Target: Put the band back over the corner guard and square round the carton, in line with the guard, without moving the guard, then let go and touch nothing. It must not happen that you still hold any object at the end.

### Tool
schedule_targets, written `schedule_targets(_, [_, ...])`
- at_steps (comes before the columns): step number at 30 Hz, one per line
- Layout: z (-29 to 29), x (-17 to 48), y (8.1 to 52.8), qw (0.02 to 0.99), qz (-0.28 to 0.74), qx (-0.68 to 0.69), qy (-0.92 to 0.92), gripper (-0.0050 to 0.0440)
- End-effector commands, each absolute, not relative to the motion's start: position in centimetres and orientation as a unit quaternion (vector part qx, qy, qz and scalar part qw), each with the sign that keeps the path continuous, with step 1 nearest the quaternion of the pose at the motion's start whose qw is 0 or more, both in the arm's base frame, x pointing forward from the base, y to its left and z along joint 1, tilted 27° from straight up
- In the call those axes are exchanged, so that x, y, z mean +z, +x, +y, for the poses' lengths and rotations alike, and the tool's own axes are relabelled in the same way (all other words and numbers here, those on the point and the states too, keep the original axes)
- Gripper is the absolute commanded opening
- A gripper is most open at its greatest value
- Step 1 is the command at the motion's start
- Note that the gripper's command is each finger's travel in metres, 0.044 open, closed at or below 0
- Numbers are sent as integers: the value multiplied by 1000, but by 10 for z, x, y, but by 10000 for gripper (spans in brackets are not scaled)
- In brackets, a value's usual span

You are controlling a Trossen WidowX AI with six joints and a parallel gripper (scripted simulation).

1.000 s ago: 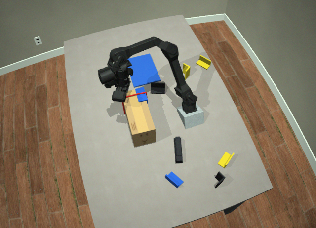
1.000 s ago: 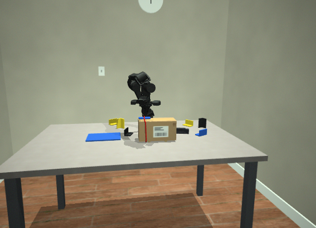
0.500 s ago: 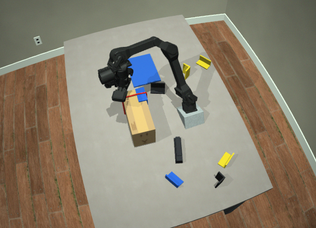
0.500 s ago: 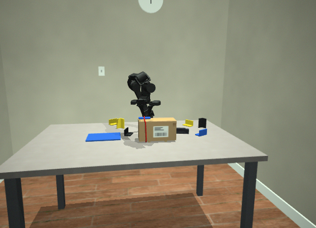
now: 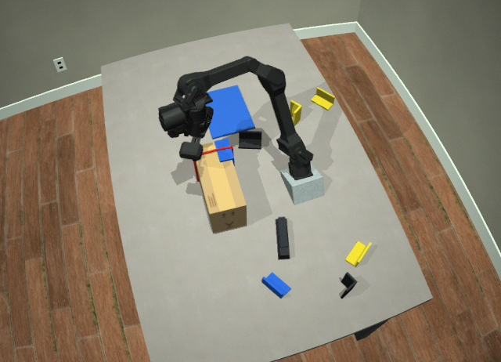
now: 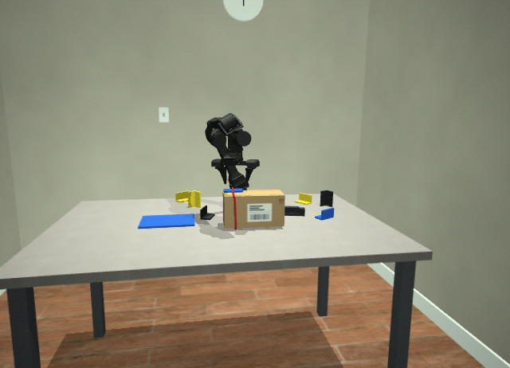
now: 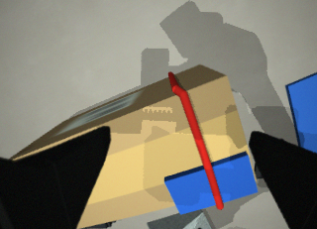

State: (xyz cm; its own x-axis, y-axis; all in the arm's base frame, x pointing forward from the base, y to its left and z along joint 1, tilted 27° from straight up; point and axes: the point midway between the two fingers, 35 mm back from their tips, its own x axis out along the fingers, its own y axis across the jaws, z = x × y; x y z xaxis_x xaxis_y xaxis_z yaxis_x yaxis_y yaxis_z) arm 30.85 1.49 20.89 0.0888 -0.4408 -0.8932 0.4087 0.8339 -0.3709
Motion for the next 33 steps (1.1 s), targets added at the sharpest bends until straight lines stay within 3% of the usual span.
schedule_targets(1, [37, 246, 282, 785, 566, -251, 0, 440])
schedule_targets(15, [39, 249, 277, 792, 560, -242, -1, 440])
schedule_targets(33, [16, 245, 182, 899, 387, -127, -160, 440])
